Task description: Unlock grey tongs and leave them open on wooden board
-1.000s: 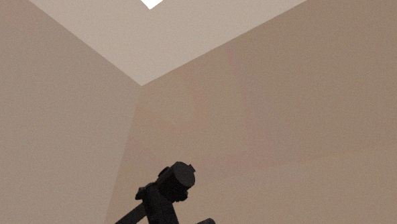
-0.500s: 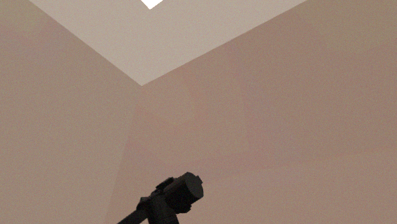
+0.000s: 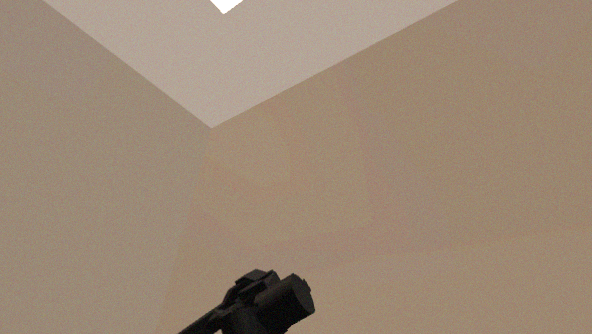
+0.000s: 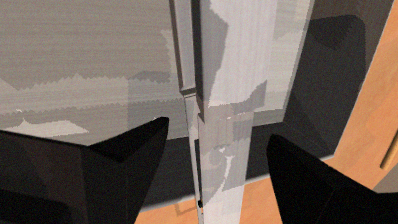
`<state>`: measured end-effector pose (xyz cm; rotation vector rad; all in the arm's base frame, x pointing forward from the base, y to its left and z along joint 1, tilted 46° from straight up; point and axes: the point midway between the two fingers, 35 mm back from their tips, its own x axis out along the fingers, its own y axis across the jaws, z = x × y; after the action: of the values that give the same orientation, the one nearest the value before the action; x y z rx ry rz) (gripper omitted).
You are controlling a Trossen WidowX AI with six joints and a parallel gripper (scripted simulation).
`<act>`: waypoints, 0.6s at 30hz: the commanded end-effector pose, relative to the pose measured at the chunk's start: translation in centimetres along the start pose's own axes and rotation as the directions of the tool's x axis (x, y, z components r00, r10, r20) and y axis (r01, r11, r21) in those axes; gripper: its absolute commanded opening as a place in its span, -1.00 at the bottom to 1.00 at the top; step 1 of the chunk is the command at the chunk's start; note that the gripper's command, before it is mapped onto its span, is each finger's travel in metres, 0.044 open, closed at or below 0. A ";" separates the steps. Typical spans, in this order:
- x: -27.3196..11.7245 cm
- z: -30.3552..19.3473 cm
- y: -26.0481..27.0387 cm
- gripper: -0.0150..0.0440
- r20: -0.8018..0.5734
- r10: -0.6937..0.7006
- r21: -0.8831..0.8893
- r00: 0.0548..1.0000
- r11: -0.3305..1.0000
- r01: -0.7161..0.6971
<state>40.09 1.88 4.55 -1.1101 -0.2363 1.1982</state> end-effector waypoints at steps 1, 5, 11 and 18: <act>0.7 0.1 0.2 0.39 0.000 0.002 0.011 1.000 1.000 -0.002; 1.3 0.3 0.2 0.39 0.002 -0.001 0.011 1.000 1.000 0.001; 2.0 0.4 0.1 0.39 0.004 -0.005 0.012 1.000 1.000 0.005; 1.8 0.4 -0.1 -0.08 0.006 -0.007 0.001 1.000 1.000 0.007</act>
<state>40.65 3.59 4.16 -1.1032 -0.2442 1.1950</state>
